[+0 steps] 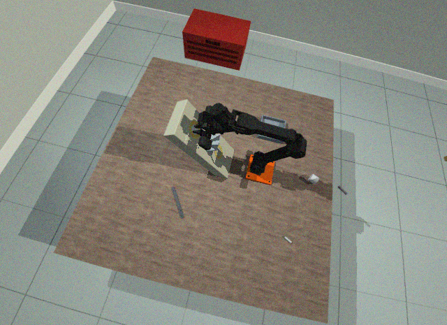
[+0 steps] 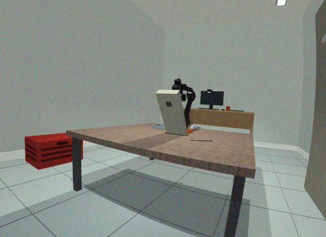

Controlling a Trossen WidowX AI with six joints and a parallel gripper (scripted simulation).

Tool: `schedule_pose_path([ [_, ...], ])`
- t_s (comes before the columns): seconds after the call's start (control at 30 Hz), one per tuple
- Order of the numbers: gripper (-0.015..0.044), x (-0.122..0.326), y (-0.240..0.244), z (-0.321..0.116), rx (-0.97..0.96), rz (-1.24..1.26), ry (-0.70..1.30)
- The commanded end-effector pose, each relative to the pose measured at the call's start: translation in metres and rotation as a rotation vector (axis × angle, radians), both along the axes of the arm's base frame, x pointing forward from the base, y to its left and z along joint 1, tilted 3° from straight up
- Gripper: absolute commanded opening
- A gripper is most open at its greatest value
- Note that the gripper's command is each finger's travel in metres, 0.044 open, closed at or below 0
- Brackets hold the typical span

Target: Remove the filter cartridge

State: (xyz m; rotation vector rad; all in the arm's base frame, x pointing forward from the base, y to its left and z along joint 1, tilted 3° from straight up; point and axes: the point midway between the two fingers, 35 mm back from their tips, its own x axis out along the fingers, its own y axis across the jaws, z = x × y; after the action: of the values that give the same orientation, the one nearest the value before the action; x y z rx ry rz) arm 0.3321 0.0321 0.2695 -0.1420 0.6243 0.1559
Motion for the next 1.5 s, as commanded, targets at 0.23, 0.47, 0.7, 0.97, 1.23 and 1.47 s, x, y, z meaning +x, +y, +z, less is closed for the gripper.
schedule_pose_path([
  [0.23, 0.0, 0.001, 0.0, -0.002, -0.004, 0.004, 0.003],
  [0.47, 0.0, 0.006, 0.0, -0.005, -0.162, 0.119, -0.016],
  [0.7, 0.0, 0.008, 0.001, -0.006, -0.35, 0.257, -0.04],
  [0.97, 0.0, 0.01, 0.001, -0.008, -0.571, 0.421, -0.068],
  [1.23, 0.0, 0.013, 0.001, -0.009, -0.793, 0.586, -0.097],
  [1.47, 0.0, 0.014, 0.001, -0.01, -0.989, 0.731, -0.122],
])
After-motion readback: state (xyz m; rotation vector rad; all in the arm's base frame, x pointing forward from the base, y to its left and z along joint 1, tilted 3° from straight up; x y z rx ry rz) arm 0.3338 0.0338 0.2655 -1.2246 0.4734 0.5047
